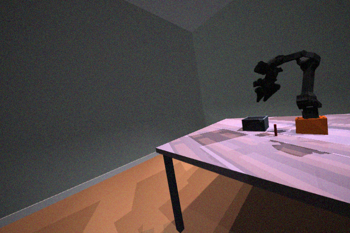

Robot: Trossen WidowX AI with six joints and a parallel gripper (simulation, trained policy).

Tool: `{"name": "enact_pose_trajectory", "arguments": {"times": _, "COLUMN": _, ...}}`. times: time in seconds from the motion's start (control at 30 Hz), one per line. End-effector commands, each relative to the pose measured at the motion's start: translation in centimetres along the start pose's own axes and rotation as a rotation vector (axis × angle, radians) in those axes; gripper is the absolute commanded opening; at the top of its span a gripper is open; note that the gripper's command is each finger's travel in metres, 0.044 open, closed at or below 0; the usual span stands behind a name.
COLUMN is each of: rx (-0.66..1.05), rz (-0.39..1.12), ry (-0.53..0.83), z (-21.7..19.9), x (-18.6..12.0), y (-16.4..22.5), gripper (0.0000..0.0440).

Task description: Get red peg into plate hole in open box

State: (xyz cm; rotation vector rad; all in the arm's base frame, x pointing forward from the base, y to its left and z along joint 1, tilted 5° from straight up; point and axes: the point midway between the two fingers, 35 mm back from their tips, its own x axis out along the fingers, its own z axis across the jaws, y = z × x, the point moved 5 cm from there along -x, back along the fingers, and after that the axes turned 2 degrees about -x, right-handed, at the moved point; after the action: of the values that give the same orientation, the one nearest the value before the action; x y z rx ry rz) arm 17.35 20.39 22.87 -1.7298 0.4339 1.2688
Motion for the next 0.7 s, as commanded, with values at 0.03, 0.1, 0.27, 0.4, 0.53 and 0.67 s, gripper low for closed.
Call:
{"name": "enact_pose_trajectory", "arguments": {"times": 0.03, "rx": 0.169, "rz": 0.079, "ry": 0.031, "z": -1.2, "x": 1.2, "y": 0.8, "gripper": 0.0440}}
{"name": "enact_pose_trajectory", "arguments": {"times": 0.1, "rx": 0.231, "rz": 0.108, "ry": 0.047, "z": -1.7, "x": 1.6, "y": 1.2, "gripper": 0.0440}}
{"name": "enact_pose_trajectory", "arguments": {"times": 0.27, "rx": 0.385, "rz": 0.180, "ry": 0.091, "z": -2.8, "x": 2.7, "y": 2.2, "gripper": 0.0440}}
{"name": "enact_pose_trajectory", "arguments": {"times": 0.4, "rx": 0.506, "rz": 0.239, "ry": 0.134, "z": -3.5, "x": 3.5, "y": 3.1, "gripper": 0.0440}}
{"name": "enact_pose_trajectory", "arguments": {"times": 0.53, "rx": 0.624, "rz": 0.297, "ry": 0.182, "z": -4.2, "x": 4.4, "y": 4.1, "gripper": 0.0440}}
{"name": "enact_pose_trajectory", "arguments": {"times": 0.67, "rx": 0.741, "rz": 0.354, "ry": 0.236, "z": -4.8, "x": 5.3, "y": 5.3, "gripper": 0.0440}}
